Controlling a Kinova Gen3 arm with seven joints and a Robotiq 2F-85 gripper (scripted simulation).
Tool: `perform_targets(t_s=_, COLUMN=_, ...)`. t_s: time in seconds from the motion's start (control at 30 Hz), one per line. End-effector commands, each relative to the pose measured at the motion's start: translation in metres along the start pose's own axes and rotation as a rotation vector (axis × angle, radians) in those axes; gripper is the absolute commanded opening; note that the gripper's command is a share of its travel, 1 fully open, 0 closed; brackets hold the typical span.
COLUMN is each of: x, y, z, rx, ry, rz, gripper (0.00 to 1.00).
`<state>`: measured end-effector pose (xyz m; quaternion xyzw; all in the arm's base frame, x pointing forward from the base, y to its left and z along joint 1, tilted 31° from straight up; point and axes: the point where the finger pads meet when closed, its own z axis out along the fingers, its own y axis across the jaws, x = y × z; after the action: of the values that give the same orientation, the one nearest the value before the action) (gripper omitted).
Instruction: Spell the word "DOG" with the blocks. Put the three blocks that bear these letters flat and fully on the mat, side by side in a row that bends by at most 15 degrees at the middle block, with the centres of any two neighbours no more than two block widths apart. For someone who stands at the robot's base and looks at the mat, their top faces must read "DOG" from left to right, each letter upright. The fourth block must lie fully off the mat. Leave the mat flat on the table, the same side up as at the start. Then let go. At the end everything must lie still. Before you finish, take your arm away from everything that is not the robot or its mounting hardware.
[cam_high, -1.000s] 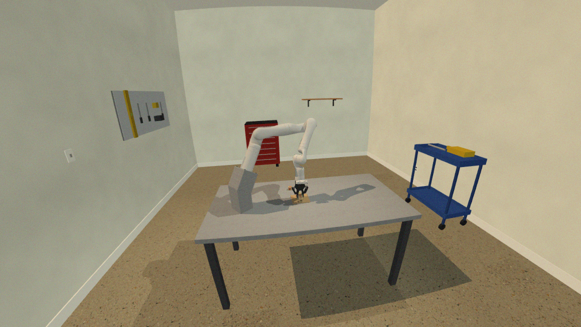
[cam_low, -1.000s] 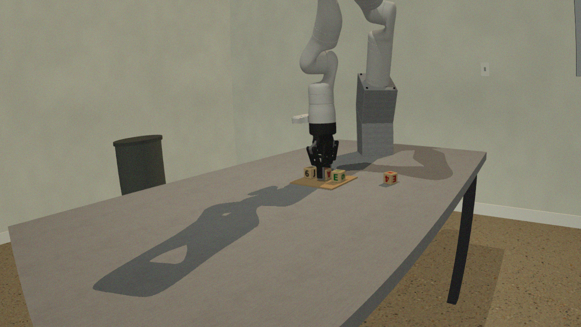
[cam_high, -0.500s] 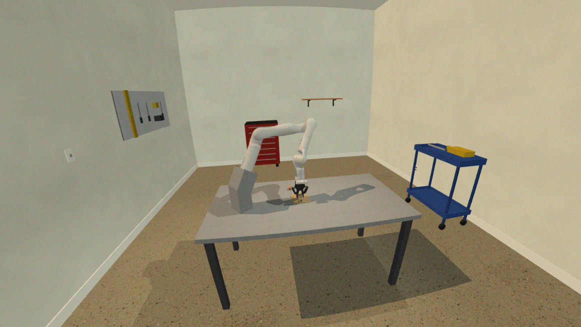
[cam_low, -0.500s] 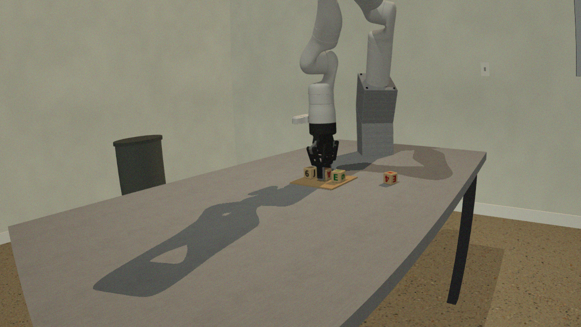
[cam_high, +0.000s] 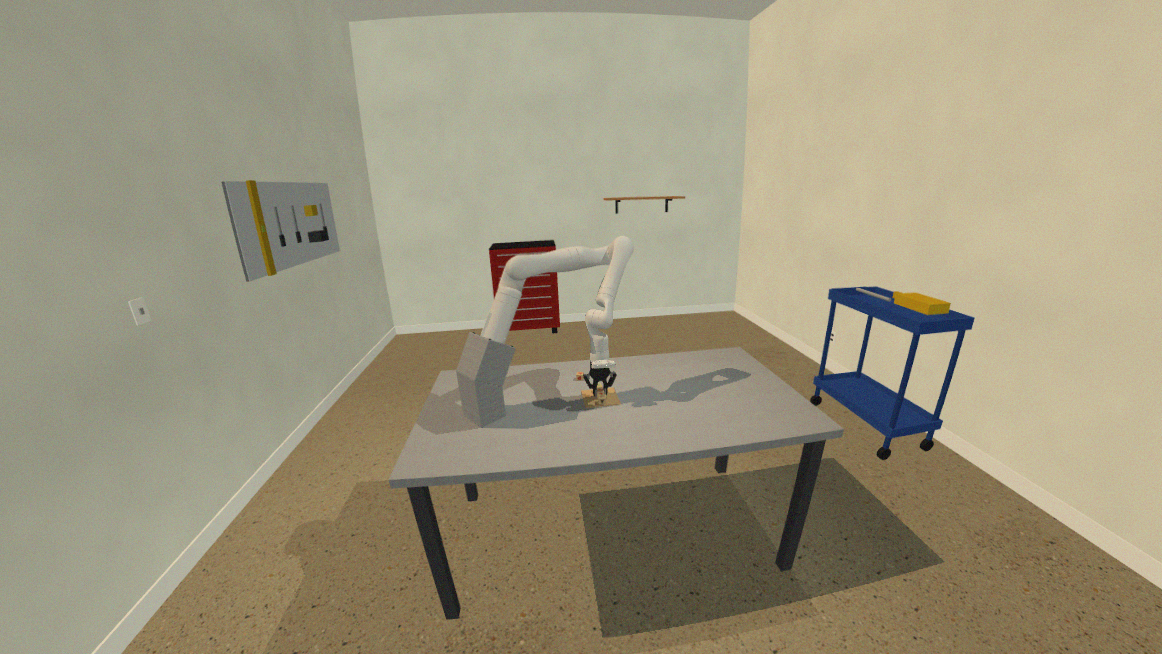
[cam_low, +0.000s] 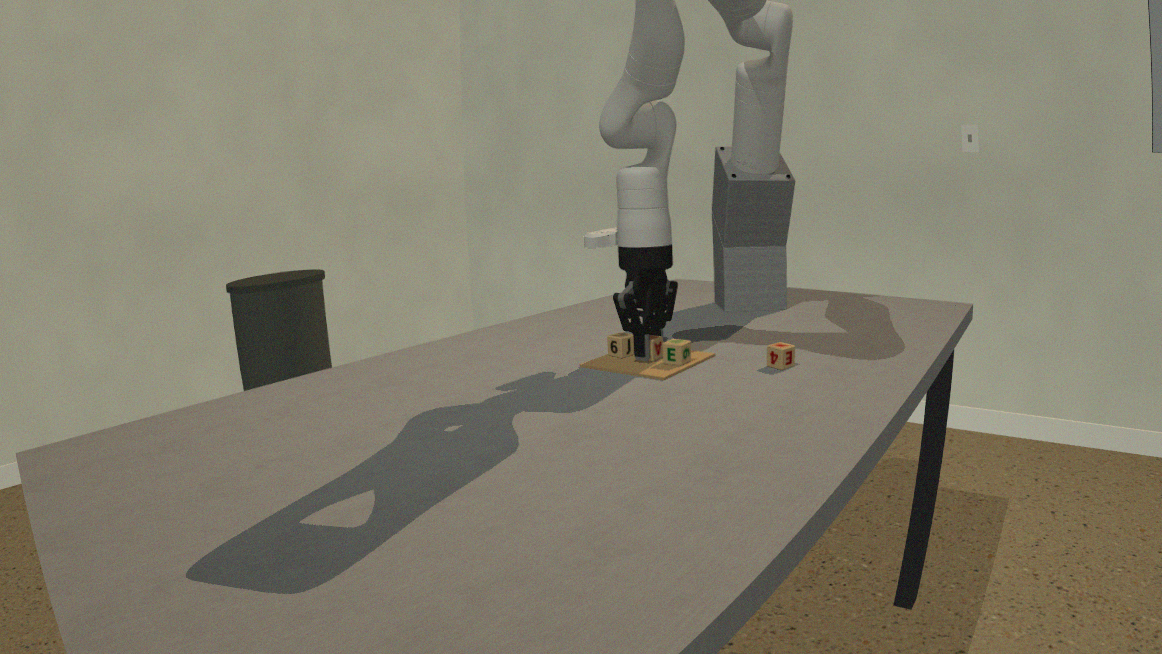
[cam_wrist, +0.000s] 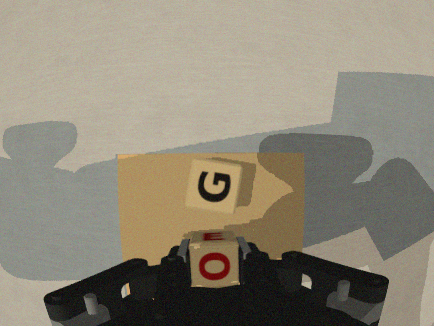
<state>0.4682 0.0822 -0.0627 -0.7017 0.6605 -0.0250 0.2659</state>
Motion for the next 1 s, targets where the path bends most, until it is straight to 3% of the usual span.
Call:
perform_targets(t_s=0.0, x=-0.0018, y=-0.0016, z=0.0007, rx=0.003, ry=-0.004, rz=-0.015, gripper=0.26)
perform_targets(t_s=0.2, x=-0.0018, y=-0.0016, z=0.0007, rx=0.003, ry=-0.004, rz=-0.015, gripper=0.26)
perform_targets(t_s=0.7, x=-0.0018, y=-0.0016, z=0.0007, rx=0.003, ry=-0.004, rz=-0.015, gripper=0.46)
perform_targets(t_s=0.97, x=-0.0018, y=-0.0016, z=0.0007, rx=0.003, ry=-0.004, rz=-0.015, gripper=0.46)
